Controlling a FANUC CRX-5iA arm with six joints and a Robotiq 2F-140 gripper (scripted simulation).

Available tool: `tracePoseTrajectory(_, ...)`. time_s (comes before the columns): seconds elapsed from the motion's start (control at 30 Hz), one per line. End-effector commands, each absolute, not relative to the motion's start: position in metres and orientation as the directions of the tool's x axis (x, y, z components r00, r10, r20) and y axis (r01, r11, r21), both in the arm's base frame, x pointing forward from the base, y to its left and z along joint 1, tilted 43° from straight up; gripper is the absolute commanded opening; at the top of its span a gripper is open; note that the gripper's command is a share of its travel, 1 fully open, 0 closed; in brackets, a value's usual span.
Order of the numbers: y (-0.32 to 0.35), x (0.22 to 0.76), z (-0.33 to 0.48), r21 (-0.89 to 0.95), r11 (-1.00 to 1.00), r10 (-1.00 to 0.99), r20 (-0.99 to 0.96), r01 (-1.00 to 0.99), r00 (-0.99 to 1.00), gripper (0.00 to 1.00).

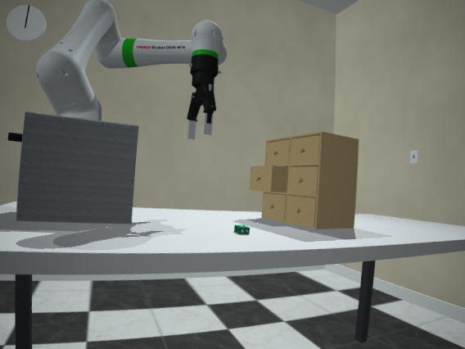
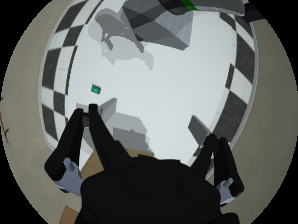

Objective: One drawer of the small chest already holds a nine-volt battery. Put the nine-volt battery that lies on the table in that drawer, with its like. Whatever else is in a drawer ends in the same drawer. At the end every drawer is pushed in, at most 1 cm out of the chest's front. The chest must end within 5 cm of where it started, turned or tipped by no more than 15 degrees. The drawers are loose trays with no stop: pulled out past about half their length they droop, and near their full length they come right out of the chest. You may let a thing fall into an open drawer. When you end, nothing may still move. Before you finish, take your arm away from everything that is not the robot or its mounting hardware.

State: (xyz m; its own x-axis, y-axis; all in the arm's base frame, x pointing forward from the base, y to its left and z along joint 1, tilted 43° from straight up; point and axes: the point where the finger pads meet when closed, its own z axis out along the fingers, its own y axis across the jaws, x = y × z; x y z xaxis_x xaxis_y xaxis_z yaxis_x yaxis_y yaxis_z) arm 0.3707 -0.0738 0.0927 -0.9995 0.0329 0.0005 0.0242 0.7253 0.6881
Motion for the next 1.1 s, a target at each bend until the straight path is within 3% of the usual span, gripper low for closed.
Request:
tracePoseTrajectory(0.0,-0.073,0.369,0.093,0.686,0.727,0.033,-0.002,0.022,-0.999,1.00)
tracePoseTrajectory(0.5,-0.068,0.377,0.088,0.686,0.727,0.092,-0.066,0.022,-0.994,1.00)
tracePoseTrajectory(1.07,-0.042,0.419,0.058,0.686,0.727,0.406,-0.403,0.022,-0.820,1.00)
